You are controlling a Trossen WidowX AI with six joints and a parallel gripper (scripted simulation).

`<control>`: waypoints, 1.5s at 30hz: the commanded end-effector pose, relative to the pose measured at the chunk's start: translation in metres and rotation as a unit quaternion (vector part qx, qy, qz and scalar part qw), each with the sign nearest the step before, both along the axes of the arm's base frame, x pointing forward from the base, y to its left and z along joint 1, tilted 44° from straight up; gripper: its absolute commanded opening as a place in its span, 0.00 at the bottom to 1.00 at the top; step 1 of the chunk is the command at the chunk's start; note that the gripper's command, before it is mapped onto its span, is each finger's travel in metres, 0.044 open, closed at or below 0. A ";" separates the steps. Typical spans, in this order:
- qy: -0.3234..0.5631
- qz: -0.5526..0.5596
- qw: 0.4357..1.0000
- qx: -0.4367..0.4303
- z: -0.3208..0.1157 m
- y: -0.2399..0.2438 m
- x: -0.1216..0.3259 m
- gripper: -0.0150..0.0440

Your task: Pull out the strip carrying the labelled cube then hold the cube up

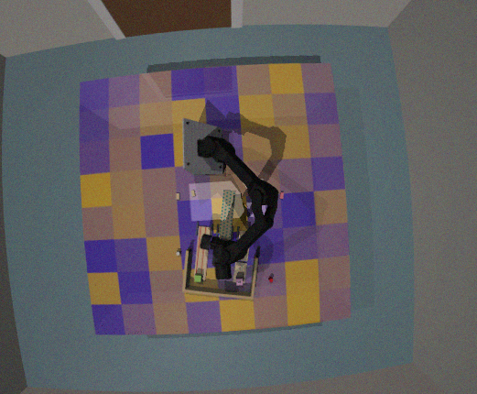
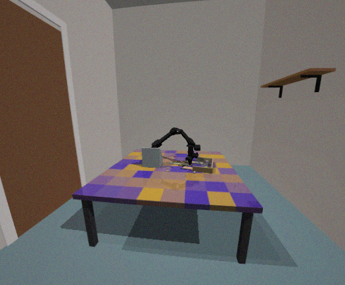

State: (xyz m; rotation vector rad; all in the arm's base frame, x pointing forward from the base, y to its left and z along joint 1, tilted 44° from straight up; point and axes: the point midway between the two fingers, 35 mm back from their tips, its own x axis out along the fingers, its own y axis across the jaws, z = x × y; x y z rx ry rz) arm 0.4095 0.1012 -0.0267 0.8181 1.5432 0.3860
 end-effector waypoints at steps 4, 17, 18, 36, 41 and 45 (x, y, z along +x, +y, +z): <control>0.001 0.000 1.000 0.000 0.007 -0.012 -0.017 0.25; 0.003 -0.001 1.000 0.001 0.022 -0.034 -0.061 0.25; 0.003 -0.001 1.000 0.001 0.022 -0.034 -0.061 0.25; 0.005 -0.001 1.000 0.001 0.017 -0.038 -0.107 0.25; 0.005 -0.001 1.000 0.000 0.036 -0.057 -0.108 0.25; 0.005 -0.001 1.000 0.000 0.042 -0.063 -0.109 0.25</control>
